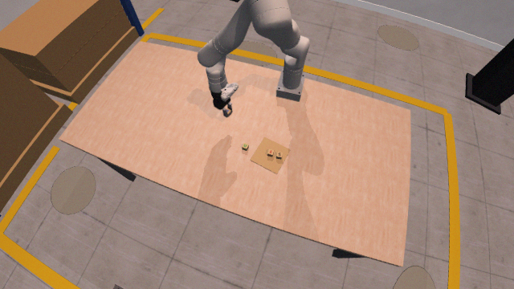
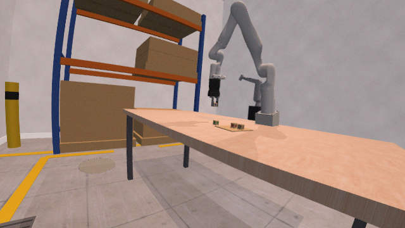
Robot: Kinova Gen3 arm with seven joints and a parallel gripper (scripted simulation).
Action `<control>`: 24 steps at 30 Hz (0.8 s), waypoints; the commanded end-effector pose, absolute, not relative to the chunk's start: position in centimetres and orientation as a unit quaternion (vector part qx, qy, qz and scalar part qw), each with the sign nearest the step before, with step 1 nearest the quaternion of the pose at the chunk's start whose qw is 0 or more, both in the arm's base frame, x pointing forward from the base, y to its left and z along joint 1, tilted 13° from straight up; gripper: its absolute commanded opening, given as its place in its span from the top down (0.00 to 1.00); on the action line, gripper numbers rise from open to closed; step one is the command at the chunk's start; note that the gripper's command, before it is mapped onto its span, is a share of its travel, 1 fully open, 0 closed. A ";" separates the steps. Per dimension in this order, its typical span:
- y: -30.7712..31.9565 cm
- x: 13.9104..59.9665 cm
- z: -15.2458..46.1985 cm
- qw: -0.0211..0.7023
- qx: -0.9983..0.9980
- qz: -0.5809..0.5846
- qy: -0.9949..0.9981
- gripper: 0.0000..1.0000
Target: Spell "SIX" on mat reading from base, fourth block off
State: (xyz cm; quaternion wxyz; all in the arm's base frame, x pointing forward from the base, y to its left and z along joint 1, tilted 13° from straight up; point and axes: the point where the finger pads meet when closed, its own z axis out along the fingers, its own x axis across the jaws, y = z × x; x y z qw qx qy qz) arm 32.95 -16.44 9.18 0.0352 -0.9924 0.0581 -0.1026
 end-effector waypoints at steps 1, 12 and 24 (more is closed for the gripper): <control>-15.8 33.3 9.4 0.034 -0.993 -0.106 0.030 0.51; -13.8 33.5 9.5 0.018 -0.988 -0.107 -0.113 0.51; -11.2 33.8 9.6 -0.004 -0.941 -0.104 -0.321 0.51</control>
